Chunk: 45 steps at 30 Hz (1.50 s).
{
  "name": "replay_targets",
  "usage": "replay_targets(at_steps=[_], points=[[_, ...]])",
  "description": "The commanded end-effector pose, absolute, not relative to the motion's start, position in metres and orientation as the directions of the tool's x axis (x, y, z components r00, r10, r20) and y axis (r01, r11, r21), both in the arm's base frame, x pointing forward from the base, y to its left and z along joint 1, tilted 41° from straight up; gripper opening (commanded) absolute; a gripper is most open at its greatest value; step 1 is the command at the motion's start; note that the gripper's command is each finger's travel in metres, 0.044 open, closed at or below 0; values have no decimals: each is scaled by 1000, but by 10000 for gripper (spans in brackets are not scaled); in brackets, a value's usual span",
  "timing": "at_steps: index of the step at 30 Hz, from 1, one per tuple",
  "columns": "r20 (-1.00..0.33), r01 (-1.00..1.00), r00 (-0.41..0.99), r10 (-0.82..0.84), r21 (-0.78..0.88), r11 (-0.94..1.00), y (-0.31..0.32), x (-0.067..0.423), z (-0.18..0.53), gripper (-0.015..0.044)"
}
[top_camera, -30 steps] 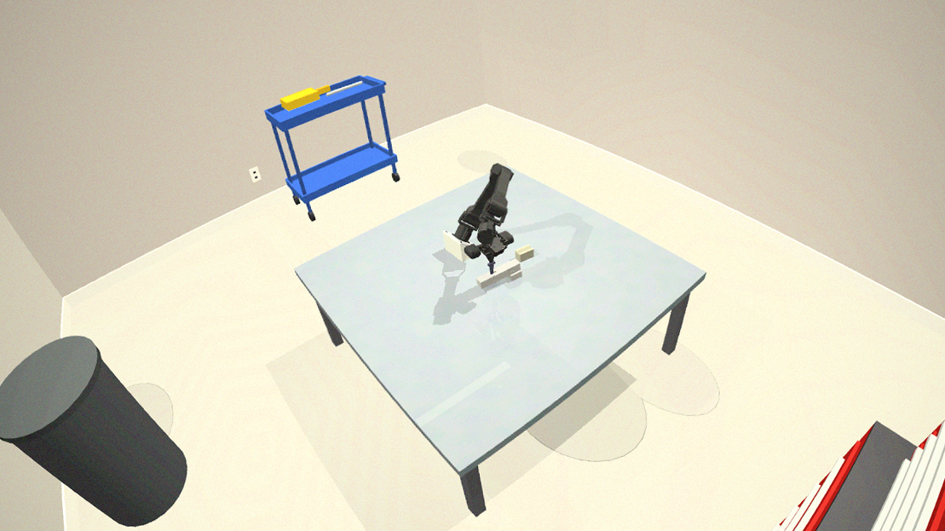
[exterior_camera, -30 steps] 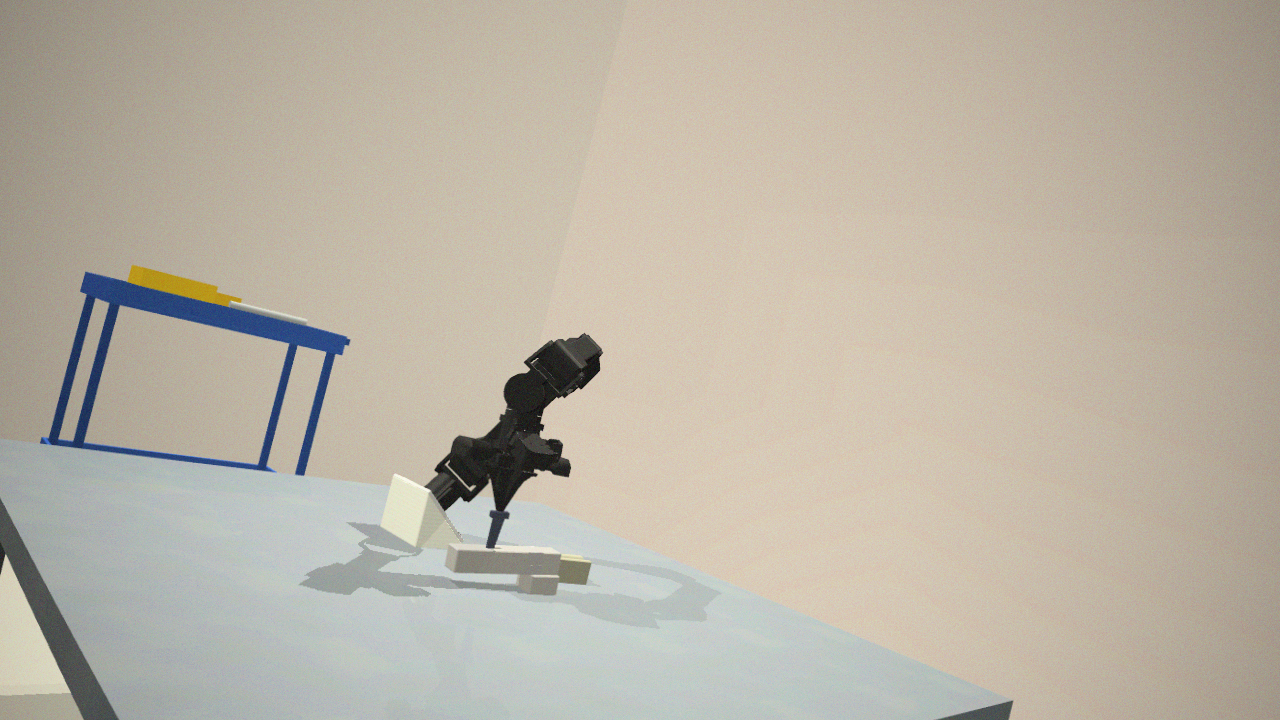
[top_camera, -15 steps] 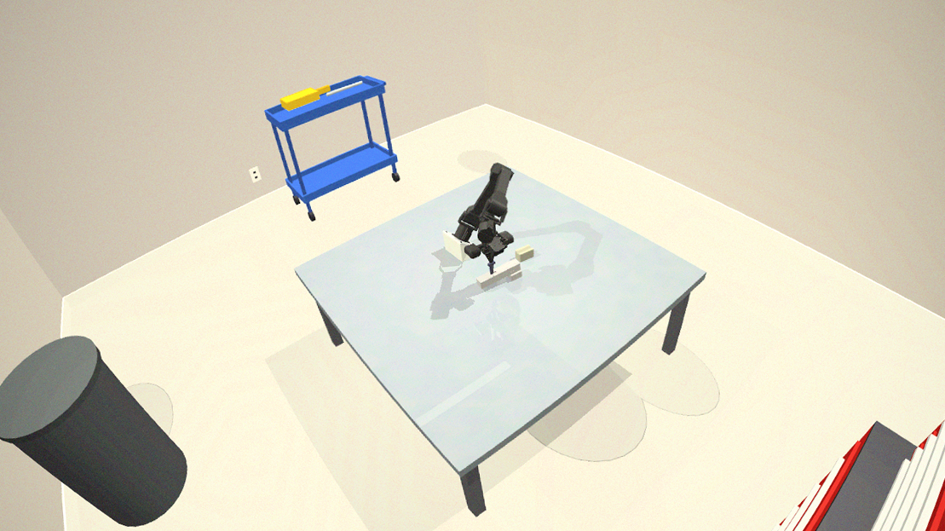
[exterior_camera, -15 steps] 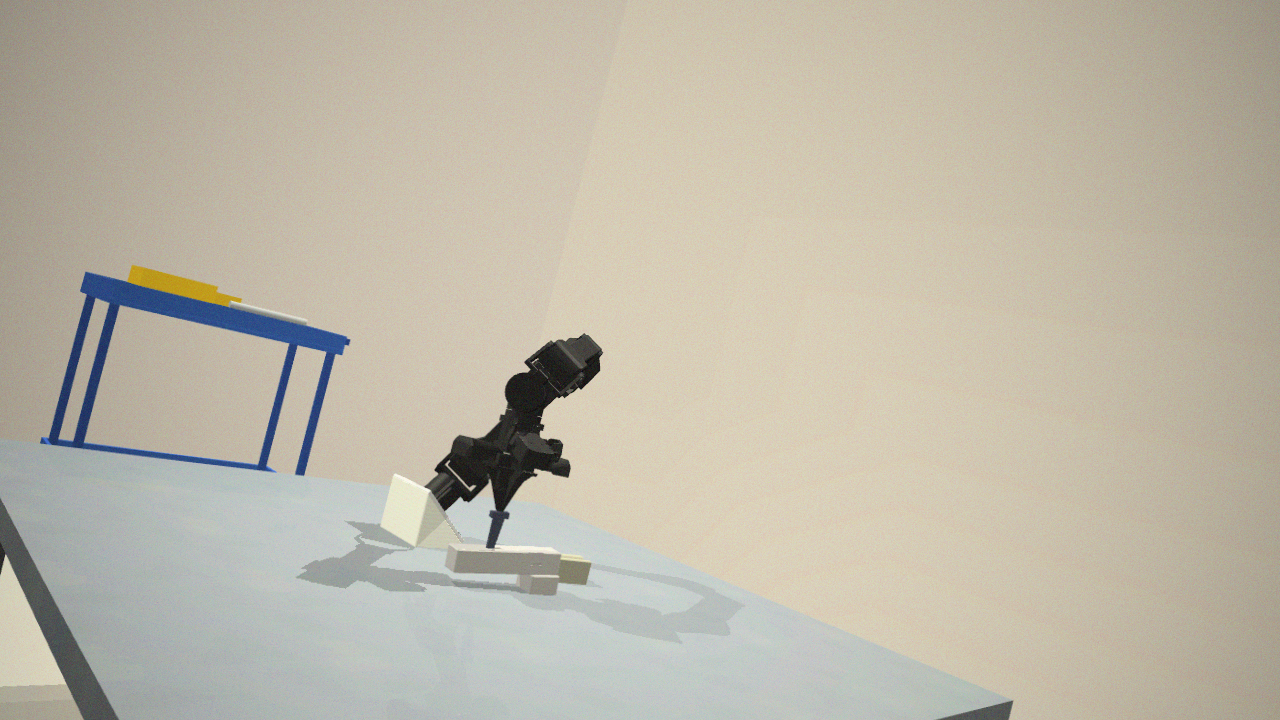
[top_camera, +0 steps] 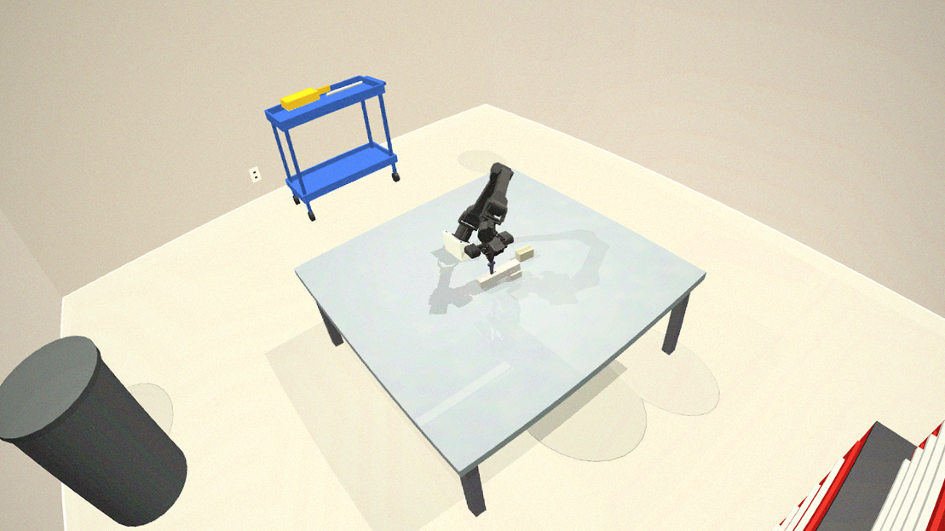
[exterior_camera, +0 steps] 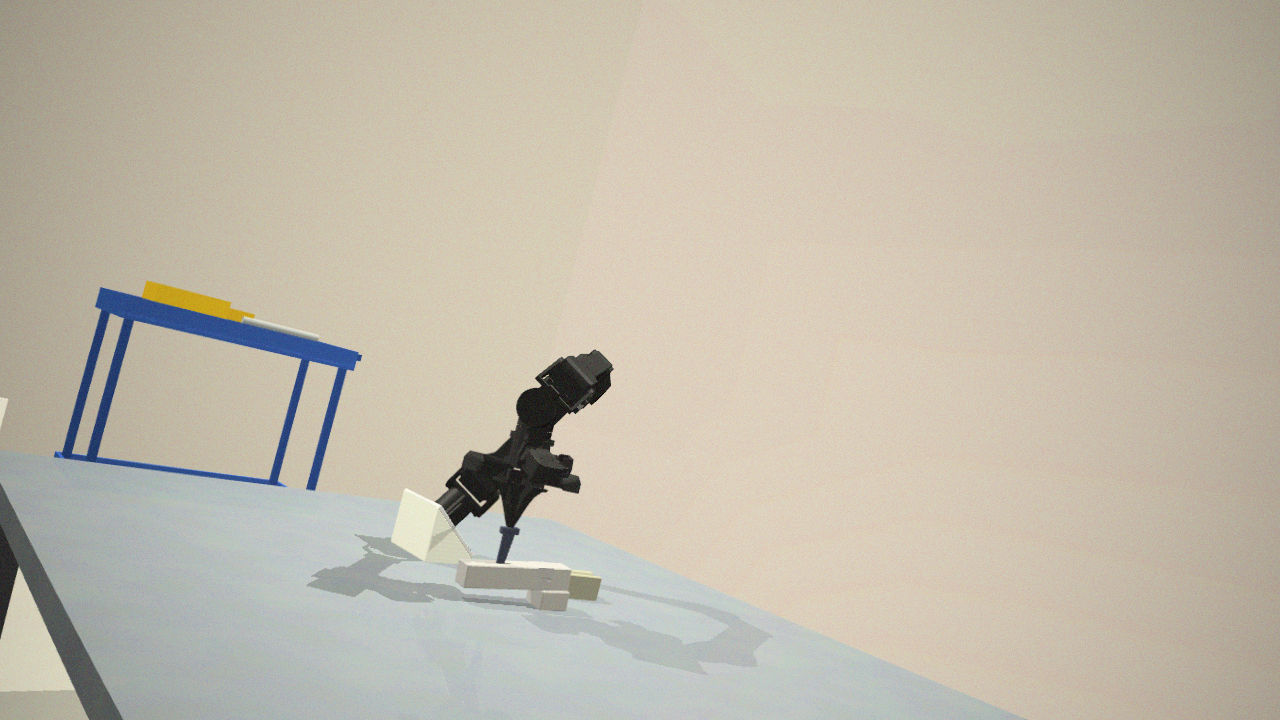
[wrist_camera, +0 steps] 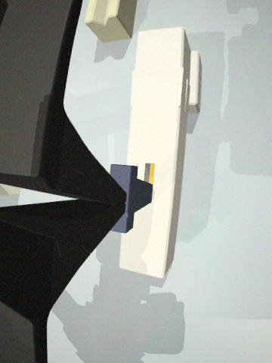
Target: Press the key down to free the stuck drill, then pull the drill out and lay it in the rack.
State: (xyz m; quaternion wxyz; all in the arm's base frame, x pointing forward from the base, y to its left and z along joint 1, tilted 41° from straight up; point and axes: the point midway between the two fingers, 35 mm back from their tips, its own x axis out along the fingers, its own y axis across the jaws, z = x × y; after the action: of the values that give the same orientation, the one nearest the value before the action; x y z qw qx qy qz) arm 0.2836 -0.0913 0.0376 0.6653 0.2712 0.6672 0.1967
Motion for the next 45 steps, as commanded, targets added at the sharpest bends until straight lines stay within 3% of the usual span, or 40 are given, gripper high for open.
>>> replay_targets(at_steps=[1, 21, 31, 36, 38, 42, 45], points=[[-761, 109, -15, 649, 644, 757, -75, 278, 27, 0], [-760, 109, -15, 649, 644, 757, -66, 279, 20, 0], [-762, 110, -16, 647, 642, 759, -120, 284, 73, 263], [-768, 89, 2, 640, 638, 765, -115, 286, 72, 394], [-774, -96, 1, 633, 630, 770, -95, 294, 76, 440], [-778, -621, 0, 628, 492, 610, -28, 308, 90, 440], [-773, -833, -2, 635, 353, 426, 10, 309, 98, 440]])
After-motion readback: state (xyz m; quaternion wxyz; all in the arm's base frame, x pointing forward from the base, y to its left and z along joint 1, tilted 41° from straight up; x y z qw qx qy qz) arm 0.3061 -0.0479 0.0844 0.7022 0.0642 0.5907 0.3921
